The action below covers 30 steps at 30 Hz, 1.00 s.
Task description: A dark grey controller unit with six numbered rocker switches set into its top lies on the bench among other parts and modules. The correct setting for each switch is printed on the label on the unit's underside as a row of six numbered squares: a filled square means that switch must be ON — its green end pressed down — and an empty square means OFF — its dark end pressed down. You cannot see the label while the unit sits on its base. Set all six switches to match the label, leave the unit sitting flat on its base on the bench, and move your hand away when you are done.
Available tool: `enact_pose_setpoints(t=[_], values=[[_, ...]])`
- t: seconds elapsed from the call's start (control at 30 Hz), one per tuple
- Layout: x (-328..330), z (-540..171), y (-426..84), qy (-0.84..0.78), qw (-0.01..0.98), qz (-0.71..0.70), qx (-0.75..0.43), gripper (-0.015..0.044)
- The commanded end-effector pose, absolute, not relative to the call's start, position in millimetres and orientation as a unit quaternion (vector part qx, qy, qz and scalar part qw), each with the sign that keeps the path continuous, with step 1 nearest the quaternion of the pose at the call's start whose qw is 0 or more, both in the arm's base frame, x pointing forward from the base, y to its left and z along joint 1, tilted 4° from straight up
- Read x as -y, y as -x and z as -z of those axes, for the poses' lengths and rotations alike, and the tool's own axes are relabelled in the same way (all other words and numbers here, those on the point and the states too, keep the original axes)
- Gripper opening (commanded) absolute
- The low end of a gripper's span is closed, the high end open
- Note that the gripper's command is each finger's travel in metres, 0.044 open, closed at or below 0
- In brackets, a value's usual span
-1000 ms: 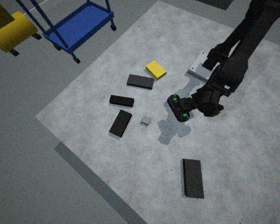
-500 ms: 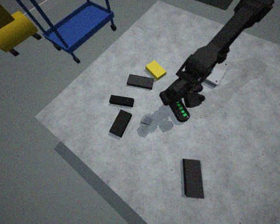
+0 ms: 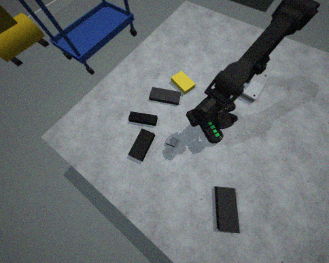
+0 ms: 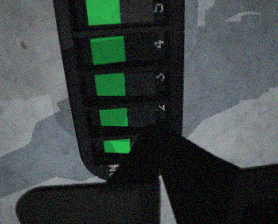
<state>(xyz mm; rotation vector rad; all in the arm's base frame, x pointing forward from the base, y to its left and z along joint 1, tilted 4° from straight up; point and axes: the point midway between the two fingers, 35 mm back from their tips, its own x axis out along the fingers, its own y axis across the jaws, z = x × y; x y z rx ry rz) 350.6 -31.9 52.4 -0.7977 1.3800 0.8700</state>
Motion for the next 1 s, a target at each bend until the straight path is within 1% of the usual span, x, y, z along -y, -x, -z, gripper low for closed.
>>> enact_pose_setpoints(t=[0.0, 0.37, 0.97], values=[[31.3, -42.6, -349.2, 0.346, 0.611, -0.381, -0.602, 0.0000], [30.4, -28.5, -348.9, 0.346, 0.610, -0.380, -0.603, 0.0000], [30.4, -28.5, -348.9, 0.346, 0.610, -0.380, -0.603, 0.0000]])
